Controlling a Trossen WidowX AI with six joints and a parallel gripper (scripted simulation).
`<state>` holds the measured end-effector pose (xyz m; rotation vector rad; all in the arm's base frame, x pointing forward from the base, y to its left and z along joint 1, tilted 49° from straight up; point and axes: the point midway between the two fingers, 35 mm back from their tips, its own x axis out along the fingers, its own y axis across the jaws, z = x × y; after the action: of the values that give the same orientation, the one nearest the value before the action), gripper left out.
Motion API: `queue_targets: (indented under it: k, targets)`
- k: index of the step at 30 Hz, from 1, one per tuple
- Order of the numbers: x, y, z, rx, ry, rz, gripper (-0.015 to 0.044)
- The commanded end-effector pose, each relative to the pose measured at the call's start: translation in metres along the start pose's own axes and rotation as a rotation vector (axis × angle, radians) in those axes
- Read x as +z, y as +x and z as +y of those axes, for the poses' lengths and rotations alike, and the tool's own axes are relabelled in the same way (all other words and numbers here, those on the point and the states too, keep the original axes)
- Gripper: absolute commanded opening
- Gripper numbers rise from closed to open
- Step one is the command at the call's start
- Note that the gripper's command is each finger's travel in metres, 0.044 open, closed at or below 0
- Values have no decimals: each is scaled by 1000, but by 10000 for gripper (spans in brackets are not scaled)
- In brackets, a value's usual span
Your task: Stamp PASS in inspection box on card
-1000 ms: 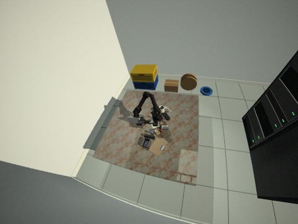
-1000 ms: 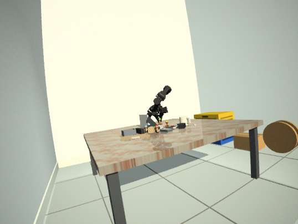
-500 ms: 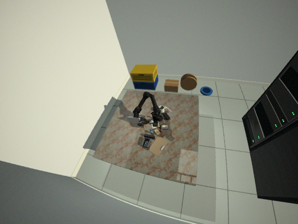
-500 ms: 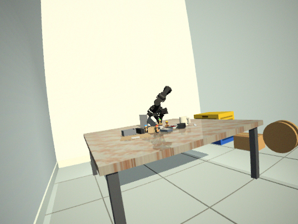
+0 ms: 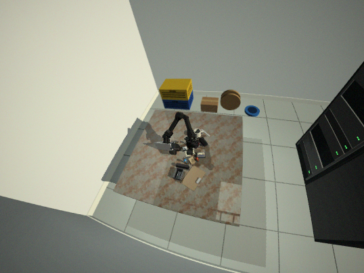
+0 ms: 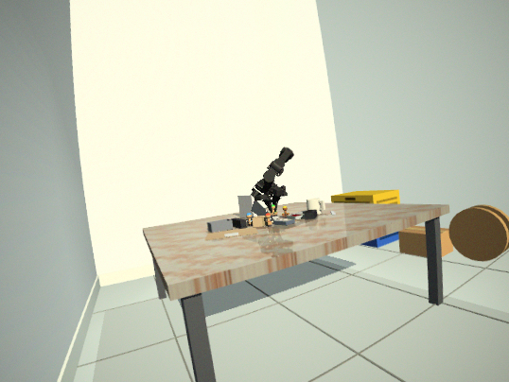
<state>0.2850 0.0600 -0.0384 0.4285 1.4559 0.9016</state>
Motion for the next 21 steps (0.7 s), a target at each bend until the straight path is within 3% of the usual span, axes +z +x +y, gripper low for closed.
queue_targets:
  k: [1, 21]
  targets:
    - [-2, 6, 1, 10, 8, 5, 0]
    - [-4, 19, 2, 13, 8, 3, 0]
